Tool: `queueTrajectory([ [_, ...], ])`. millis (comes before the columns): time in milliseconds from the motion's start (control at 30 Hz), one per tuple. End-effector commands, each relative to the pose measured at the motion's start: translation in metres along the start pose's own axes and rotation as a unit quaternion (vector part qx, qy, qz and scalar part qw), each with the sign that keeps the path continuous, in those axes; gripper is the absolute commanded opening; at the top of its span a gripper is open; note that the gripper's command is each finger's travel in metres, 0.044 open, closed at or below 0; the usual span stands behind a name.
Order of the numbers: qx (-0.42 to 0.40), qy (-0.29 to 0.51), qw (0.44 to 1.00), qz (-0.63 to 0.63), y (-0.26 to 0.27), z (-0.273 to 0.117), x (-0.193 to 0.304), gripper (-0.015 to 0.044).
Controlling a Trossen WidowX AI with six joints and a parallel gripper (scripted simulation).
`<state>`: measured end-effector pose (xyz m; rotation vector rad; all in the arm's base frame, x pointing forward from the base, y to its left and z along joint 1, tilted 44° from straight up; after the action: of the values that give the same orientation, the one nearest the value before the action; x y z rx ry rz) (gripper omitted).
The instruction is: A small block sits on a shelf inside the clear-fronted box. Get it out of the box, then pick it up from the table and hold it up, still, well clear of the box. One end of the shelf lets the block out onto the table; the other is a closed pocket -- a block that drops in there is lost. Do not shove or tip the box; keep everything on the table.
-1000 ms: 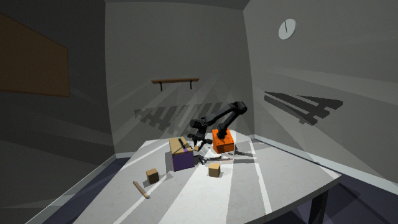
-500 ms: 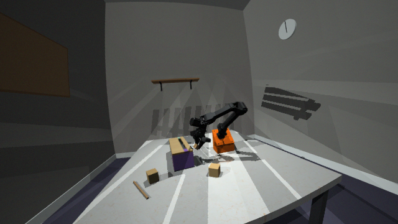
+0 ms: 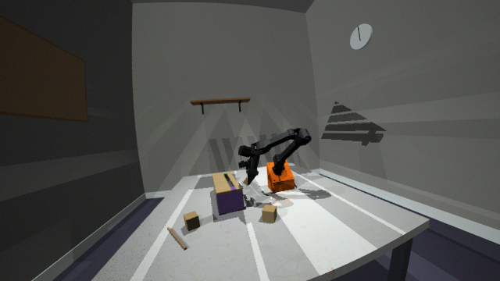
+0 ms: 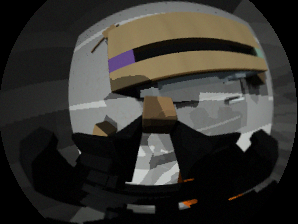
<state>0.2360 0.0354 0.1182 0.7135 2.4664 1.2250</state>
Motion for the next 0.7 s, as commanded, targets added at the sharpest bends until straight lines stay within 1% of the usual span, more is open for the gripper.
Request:
queueTrajectory([
  [0,-0.007,0.0,0.997,0.083,0.002,-0.004,-0.002,0.0],
  [333,-0.016,0.004,0.96,0.281,0.0,-0.012,-0.002,0.0],
  [667,-0.026,0.01,0.883,0.468,-0.001,-0.019,-0.003,0.0],
])
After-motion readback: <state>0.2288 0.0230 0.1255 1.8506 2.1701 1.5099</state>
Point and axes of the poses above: the point midway between the two fingers, 35 mm back from their tips, its own z axis out along the fingers, its own y axis across the jaws, x = y × z, the point moved 2 cm from there along -z, back along the fingers, and after that the axes turned 7 degrees about z, right-handed, at the moved point
